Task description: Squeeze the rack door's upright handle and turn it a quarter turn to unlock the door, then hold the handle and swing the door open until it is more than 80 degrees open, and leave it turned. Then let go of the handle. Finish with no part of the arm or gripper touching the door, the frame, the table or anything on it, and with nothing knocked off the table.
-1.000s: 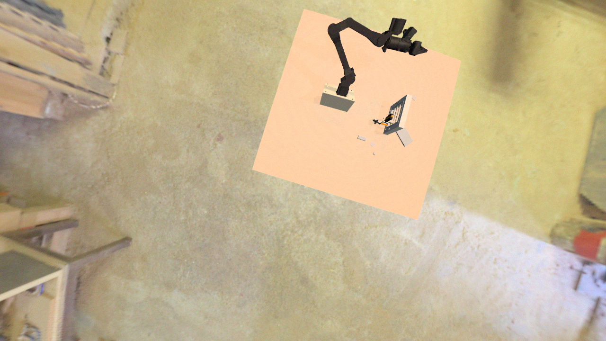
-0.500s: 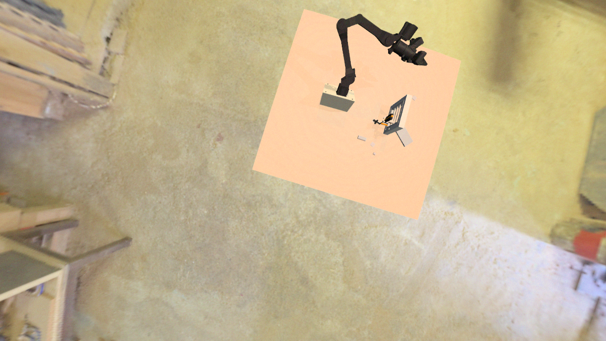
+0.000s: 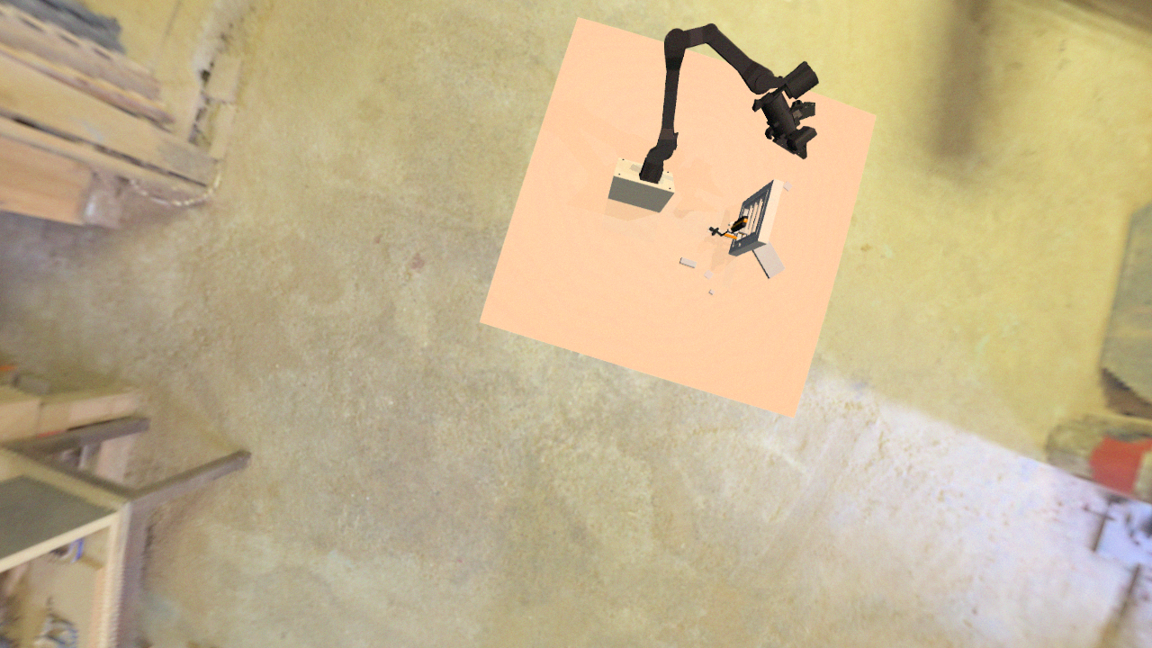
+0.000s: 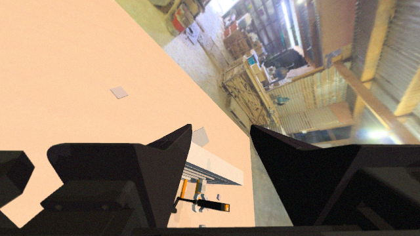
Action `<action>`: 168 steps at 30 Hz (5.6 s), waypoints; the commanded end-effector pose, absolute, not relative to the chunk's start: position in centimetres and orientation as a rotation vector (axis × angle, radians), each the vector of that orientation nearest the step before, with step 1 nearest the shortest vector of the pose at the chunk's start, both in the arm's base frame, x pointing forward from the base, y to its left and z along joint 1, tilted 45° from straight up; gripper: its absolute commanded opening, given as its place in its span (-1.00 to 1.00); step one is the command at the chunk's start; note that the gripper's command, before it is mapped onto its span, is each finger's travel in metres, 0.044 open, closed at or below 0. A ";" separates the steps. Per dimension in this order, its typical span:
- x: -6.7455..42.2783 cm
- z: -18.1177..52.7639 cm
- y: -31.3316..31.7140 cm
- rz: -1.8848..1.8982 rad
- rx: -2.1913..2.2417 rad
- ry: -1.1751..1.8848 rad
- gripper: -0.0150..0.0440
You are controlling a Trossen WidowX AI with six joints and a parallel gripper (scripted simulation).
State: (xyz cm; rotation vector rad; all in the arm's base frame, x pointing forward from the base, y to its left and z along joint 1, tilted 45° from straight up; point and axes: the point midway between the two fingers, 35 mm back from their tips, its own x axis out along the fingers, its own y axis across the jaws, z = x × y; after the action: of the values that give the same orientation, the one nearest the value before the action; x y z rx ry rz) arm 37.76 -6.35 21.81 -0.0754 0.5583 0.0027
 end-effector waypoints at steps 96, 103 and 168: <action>34.0 -1.1 -11.4 0.517 0.689 1.426 0.46; 34.0 -1.9 -10.5 0.518 0.689 1.425 0.46; 34.0 -2.1 -10.2 -0.995 2.027 1.624 -0.46</action>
State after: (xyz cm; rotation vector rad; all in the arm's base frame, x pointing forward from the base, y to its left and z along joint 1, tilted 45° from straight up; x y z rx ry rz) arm 33.99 -10.29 -2.14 1.9167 1.6472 -0.8381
